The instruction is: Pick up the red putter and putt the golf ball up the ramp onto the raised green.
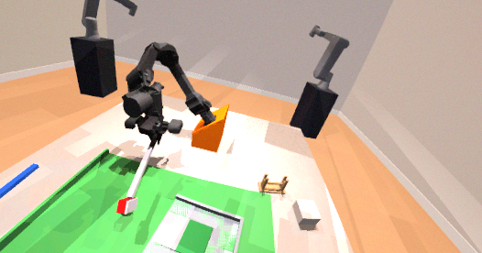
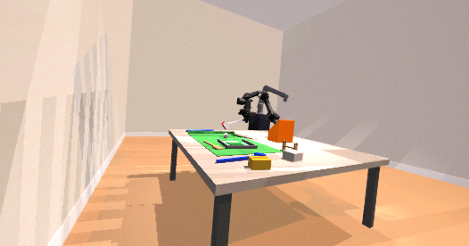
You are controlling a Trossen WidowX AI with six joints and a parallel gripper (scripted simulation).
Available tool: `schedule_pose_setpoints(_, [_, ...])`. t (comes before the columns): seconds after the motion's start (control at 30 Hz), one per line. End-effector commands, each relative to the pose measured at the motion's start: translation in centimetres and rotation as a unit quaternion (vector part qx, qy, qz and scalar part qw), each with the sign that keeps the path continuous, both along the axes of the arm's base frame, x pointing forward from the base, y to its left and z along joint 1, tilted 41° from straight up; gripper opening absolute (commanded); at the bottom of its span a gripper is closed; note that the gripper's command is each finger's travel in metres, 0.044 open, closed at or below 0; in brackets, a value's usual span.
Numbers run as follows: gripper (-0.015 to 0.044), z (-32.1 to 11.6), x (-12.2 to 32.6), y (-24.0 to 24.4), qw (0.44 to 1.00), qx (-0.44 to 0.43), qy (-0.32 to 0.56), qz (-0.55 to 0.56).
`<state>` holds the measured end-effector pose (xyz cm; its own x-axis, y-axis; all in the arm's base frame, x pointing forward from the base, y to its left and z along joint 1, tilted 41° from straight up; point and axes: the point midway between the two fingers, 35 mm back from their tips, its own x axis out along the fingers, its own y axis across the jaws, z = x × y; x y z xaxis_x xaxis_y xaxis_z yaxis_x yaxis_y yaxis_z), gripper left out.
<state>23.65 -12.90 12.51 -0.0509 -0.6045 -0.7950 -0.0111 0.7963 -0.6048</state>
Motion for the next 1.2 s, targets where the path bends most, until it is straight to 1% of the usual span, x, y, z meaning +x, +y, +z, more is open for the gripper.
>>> schedule_pose_setpoints(0.0, [0.0, 1.3, -1.6, -1.2, 0.999, -0.016, -0.026, -0.043])
schedule_pose_setpoints(0.2, [0.0, 3.4, -4.5, -3.0, 0.99, -0.043, -0.066, -0.116])
schedule_pose_setpoints(0.3, [0.0, 3.6, -4.9, -3.2, 0.989, -0.046, -0.071, -0.124])
schedule_pose_setpoints(0.7, [0.0, 0.7, -5.3, -5.7, 0.989, -0.047, -0.071, -0.124])
schedule_pose_setpoints(1.17, [0.0, -0.5, -5.4, -6.9, 0.989, -0.047, -0.071, -0.124])
